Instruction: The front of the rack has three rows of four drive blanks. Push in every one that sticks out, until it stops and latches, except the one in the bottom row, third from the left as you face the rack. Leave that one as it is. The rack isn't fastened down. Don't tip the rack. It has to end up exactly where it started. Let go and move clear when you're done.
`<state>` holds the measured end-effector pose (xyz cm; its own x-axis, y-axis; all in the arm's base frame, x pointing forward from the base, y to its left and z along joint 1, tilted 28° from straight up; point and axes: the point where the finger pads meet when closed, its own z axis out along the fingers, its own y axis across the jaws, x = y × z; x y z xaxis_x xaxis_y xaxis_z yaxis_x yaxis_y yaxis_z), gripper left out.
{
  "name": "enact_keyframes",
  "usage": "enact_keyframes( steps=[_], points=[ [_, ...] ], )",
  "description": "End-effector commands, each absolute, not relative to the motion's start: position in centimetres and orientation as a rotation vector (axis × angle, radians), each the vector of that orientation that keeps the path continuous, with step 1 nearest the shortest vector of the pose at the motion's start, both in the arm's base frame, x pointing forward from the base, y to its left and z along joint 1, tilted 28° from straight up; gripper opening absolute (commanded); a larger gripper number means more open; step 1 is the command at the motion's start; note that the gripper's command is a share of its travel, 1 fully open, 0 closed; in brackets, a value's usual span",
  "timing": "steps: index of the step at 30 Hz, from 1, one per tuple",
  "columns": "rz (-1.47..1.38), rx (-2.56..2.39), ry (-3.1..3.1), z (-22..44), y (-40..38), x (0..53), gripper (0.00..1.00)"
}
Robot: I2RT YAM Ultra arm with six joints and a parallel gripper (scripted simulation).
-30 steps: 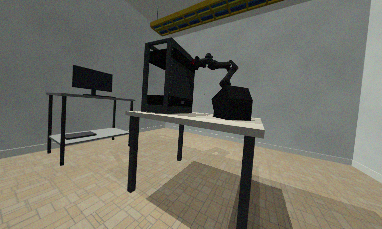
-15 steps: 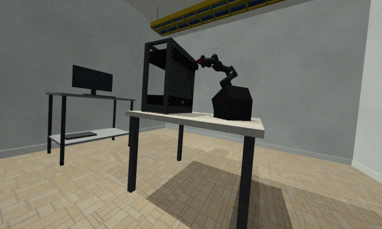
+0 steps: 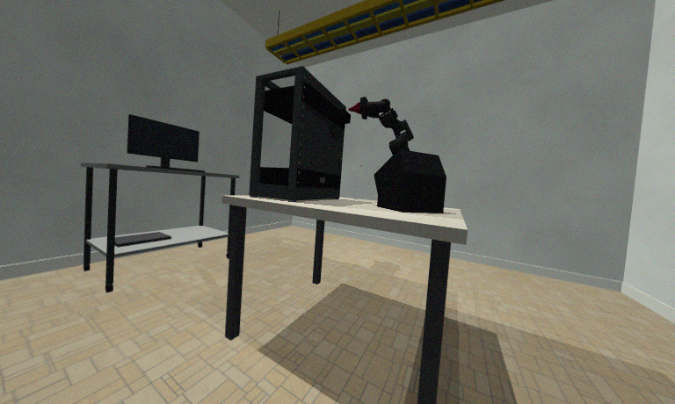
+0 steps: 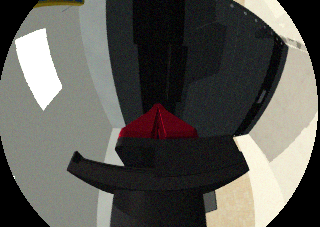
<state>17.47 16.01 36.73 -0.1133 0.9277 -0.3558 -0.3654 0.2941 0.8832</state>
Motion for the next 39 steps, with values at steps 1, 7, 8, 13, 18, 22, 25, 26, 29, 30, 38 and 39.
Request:
enact_keyframes(
  steps=[1, 7, 8, 13, 18, 22, 25, 26, 29, 30, 38, 39],
  points=[
    [1.192, 0.626, 1.170, 36.7, 15.5, 17.1, 0.00],
    [1.192, 0.626, 1.170, 36.6, 15.5, 17.1, 0.00],
    [1.194, 0.628, 1.168, 36.8, 15.5, 17.1, 0.00],
    [1.201, 0.624, 1.163, 37.0, 15.5, 17.0, 0.00],
    [1.213, 0.637, 1.150, 37.3, 14.8, 17.0, 0.00],
    [1.204, 0.634, 1.150, 37.3, 14.3, 17.1, 0.00],
    [1.190, 0.633, 1.151, 37.3, 14.0, 17.2, 0.00],
    [1.189, 0.633, 1.151, 37.3, 13.8, 17.3, 0.00],
    [1.192, 0.631, 1.152, 37.4, 13.8, 17.2, 0.00],
    [1.203, 0.636, 1.152, 37.4, 13.7, 17.2, 0.00],
    [1.214, 0.657, 1.135, 38.6, 11.8, 17.3, 0.00],
    [1.222, 0.665, 1.127, 39.1, 11.4, 17.3, 0.00]
  ],
)
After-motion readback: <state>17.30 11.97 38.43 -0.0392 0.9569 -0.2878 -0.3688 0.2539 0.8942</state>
